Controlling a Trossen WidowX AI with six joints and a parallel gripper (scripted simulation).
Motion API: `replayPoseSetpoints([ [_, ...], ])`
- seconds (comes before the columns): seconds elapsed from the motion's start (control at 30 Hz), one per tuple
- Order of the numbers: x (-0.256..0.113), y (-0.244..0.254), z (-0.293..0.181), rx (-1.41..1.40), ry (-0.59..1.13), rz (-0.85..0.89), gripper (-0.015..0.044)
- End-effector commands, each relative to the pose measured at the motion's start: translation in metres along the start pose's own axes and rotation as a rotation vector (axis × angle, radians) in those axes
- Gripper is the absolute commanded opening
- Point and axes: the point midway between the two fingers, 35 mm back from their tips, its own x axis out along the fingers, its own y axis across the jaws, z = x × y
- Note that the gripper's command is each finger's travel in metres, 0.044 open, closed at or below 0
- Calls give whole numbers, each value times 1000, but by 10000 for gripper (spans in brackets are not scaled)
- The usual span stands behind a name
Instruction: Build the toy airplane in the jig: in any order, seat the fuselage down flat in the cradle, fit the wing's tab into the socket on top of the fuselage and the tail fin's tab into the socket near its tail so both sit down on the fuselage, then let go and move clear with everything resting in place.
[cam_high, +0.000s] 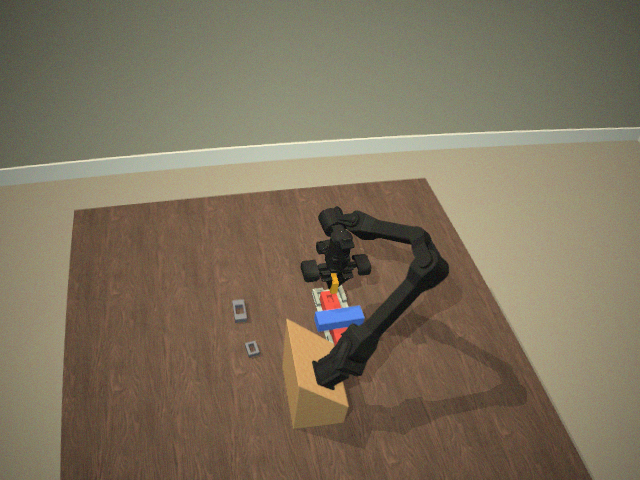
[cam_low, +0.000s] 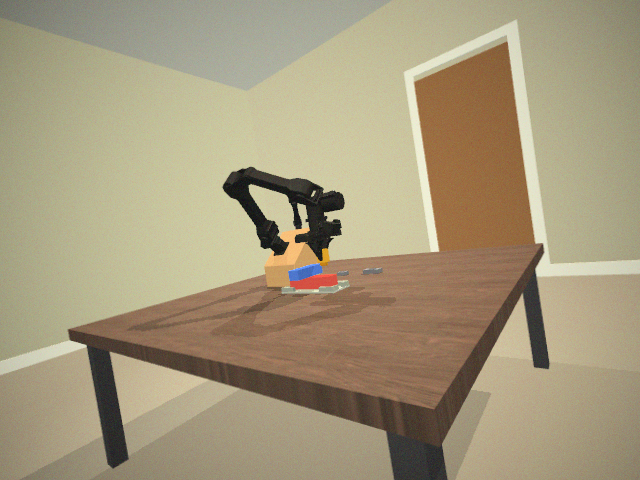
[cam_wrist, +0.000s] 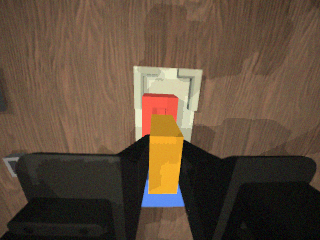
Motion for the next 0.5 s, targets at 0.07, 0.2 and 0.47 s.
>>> replayPoseSetpoints([
  [0.07,1,-1,1,-2,-2,-3,66],
  [0.2,7,-1,1,-2,-2,-3,66],
  [0.47,20,-1,2,-2,-3,-3,66],
])
